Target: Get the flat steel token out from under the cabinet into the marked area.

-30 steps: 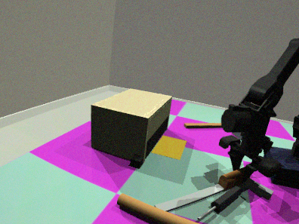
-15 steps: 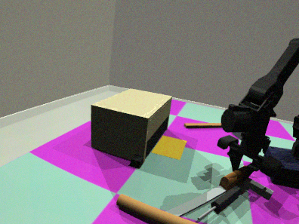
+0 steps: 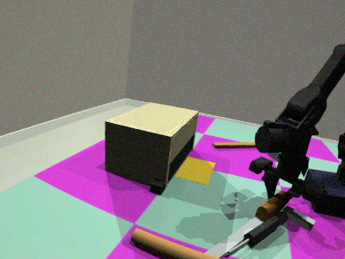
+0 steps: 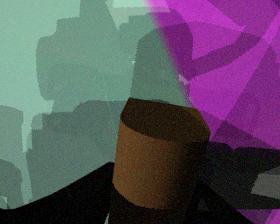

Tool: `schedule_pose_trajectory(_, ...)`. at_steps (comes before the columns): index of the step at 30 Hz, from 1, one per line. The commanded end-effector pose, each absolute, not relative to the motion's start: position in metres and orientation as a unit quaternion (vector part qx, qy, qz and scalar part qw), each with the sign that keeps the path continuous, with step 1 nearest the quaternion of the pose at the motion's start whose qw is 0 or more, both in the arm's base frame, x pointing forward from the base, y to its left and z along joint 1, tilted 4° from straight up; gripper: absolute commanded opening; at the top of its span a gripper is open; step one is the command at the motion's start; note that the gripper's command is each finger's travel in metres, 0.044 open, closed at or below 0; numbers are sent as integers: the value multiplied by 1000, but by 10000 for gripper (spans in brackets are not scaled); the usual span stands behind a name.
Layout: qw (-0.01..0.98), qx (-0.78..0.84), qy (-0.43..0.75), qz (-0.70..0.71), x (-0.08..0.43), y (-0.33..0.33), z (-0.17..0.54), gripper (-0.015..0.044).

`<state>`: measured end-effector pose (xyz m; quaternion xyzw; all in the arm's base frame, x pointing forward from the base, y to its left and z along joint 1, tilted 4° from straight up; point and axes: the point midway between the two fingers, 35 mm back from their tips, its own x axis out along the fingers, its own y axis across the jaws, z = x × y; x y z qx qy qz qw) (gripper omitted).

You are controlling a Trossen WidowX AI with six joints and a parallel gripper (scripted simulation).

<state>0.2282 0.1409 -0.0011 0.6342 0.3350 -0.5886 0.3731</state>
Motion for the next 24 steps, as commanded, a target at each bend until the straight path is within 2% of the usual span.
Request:
schedule_pose_trajectory(1,388,625,354,-578,228,143,0,0)
schedule_pose_trajectory(12,415,607,379,-562,228,143,0,0)
schedule_pose_trajectory(24,395,620,360,-574,228,146,-1,0)
